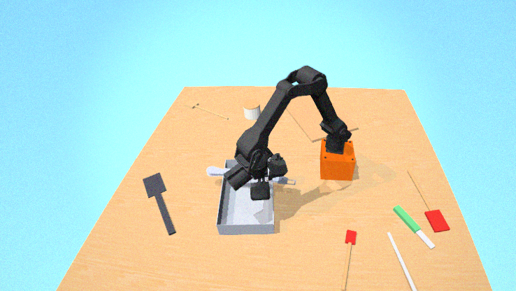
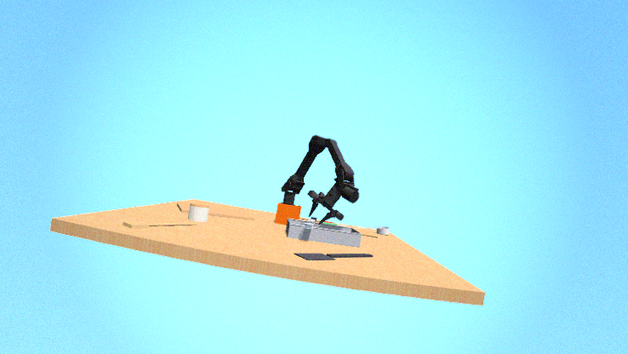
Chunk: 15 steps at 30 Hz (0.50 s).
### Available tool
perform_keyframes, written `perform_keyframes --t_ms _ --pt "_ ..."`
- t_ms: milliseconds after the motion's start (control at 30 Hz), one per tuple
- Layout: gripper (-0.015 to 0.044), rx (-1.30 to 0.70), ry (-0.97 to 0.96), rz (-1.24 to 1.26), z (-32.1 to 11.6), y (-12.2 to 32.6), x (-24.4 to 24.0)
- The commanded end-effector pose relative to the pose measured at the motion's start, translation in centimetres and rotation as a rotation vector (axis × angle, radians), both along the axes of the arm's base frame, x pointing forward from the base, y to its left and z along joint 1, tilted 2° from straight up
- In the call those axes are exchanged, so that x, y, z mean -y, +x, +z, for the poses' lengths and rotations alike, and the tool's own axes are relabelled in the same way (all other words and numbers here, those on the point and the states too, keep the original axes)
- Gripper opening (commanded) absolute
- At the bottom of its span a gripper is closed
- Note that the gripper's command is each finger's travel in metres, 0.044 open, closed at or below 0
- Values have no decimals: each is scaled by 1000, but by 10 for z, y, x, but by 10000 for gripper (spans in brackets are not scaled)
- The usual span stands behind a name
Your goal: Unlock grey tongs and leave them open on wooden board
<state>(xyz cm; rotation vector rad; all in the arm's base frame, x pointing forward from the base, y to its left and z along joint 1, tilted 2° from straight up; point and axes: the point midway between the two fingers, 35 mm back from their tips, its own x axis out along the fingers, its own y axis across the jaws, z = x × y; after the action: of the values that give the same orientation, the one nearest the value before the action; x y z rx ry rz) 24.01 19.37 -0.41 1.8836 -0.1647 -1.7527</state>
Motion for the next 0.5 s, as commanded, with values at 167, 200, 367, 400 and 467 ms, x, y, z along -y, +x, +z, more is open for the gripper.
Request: perform_keyframes --t_ms 167,200,367,400,467 --pt "260 -3 -7 5 -13 1 8" --pt "260 -3 -7 5 -15 1 9" --pt "260 -3 -8 5 -22 2 13" --pt "260 -3 -8 5 -24 2 14" --pt "260 -3 -8 5 -26 3 16"
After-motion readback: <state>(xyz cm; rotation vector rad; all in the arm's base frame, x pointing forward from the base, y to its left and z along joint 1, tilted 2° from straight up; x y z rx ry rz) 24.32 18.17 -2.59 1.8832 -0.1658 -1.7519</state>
